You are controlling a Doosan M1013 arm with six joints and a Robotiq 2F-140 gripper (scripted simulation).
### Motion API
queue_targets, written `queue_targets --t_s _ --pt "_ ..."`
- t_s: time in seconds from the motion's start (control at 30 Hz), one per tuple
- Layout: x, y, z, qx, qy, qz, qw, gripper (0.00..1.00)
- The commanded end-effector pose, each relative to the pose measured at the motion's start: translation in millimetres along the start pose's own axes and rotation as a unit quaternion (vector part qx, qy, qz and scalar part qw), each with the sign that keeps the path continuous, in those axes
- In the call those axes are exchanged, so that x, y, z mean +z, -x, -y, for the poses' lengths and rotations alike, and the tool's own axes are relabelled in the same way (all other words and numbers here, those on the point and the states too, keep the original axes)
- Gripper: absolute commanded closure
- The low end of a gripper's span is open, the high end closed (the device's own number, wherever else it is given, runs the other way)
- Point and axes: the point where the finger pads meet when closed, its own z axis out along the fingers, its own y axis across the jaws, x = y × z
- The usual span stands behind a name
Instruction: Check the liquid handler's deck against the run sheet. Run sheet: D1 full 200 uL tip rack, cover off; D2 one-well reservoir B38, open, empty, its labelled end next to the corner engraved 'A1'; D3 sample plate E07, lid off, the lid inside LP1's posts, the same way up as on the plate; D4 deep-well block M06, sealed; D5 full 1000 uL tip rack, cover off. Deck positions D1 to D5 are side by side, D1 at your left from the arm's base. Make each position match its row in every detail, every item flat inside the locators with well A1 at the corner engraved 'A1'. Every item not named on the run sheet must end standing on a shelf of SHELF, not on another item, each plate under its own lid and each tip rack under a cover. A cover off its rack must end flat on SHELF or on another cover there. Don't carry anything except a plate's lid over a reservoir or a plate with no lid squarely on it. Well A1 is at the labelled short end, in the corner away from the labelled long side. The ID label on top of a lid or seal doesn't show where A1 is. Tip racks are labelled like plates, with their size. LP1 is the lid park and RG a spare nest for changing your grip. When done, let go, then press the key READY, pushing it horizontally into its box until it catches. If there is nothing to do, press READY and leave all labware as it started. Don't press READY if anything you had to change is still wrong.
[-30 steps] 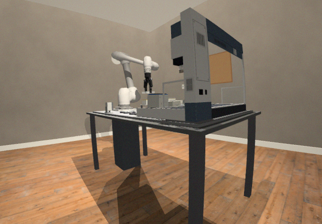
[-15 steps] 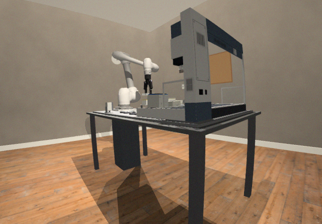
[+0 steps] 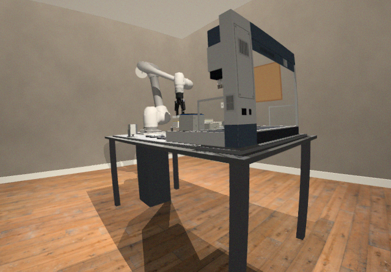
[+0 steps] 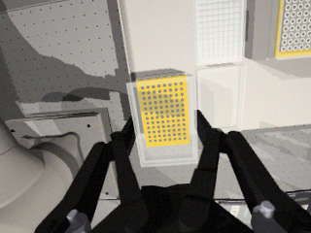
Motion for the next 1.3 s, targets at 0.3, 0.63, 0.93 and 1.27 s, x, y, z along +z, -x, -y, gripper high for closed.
queue_targets --t_s 0.3,0.63,0.93,1.27 --pt "15.1 -0.2 -0.4 0.000 0.000 0.000 1.000 0.90" --pt "31.7 -0.2 -0.4 0.000 0.000 0.000 1.000 0.90" --pt "34.0 -0.3 -0.4 0.000 0.000 0.000 1.000 0.90" --pt "34.0 -0.3 -0.4 0.000 0.000 0.000 1.000 0.90"
